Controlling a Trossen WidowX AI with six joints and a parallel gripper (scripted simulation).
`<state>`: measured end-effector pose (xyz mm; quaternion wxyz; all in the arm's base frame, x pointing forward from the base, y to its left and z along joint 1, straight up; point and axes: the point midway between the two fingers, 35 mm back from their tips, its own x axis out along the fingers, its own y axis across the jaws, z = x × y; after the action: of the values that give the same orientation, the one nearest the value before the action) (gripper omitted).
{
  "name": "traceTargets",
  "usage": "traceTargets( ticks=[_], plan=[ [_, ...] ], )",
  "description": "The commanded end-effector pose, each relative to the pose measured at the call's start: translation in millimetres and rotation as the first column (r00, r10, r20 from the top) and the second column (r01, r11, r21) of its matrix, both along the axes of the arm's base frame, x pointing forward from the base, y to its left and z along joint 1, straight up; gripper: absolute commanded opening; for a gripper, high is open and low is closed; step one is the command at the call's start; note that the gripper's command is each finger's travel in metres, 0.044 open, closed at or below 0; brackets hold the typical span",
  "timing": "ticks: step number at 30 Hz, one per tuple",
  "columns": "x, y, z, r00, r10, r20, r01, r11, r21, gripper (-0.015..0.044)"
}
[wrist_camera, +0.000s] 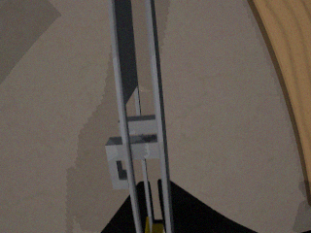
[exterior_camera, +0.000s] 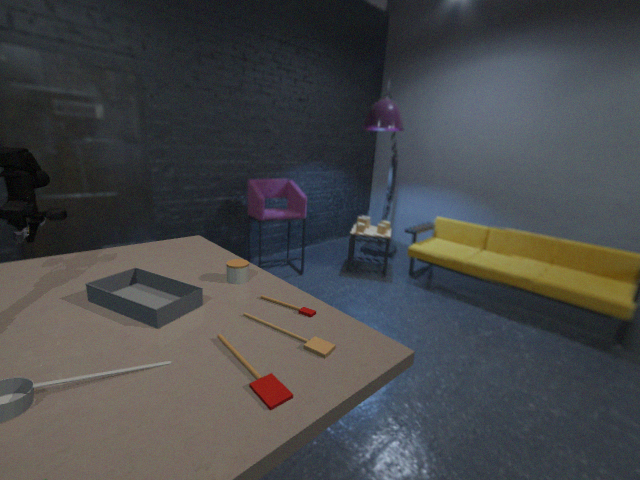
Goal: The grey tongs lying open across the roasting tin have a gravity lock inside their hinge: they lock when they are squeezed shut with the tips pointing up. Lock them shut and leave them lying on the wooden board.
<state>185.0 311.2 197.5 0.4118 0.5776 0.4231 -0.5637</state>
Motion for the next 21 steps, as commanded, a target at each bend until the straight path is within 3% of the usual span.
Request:
traceTargets(
  ticks=[1,21],
  plan=[
    [-24,14,2,0.998,0.061,0.003,-0.061,0.998,0.005,-0.015],
    [-135,52,3,0.944,0.33,0.002,-0.33,0.944,0.013,-0.015]
  ],
)
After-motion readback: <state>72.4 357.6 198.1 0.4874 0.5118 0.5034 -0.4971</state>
